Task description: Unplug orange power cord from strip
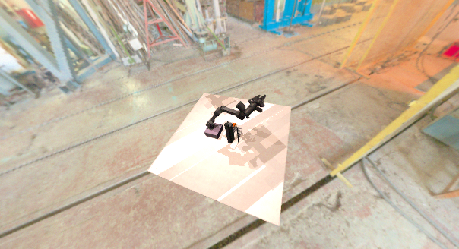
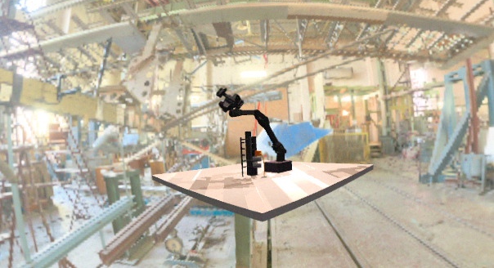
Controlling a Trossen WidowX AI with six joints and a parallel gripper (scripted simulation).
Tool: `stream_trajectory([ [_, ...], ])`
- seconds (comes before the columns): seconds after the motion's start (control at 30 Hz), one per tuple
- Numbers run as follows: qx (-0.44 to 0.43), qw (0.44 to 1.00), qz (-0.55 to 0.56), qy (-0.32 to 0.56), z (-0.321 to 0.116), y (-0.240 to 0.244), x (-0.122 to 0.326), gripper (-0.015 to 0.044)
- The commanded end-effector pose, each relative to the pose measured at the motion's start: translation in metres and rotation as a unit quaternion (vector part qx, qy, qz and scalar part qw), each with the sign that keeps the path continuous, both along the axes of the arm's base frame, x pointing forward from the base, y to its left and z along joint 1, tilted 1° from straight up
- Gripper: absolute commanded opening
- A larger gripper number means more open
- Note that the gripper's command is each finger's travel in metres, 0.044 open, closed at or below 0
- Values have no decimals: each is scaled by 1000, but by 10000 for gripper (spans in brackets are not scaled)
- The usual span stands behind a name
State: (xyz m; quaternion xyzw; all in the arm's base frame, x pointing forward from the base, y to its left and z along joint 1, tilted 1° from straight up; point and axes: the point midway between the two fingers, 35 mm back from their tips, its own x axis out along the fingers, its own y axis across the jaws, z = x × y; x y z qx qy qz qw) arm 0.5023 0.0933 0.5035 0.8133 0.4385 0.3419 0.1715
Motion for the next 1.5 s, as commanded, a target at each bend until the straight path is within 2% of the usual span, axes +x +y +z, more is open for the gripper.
stream_trajectory([
  [0.0, 4, 1000, 1, 8, 0, 0, 1, 374],
  [0.13, 73, 982, 19, 172, -14, 9, 18, 269],
  [0.27, 154, 921, 26, 358, -41, 20, 34, 164],
  [0.43, 244, 791, 9, 561, -91, 34, 42, 160],
  [0.57, 301, 668, -24, 680, -135, 44, 36, 160],
  [0.8, 354, 520, -76, 774, -185, 51, 16, 160],
  [1.03, 399, 356, -153, 831, -238, 54, -19, 160],
  [1.27, 434, 192, -255, 843, -289, 49, -71, 160],
  [1.47, 455, 62, -357, 814, -326, 37, -128, 160],
])
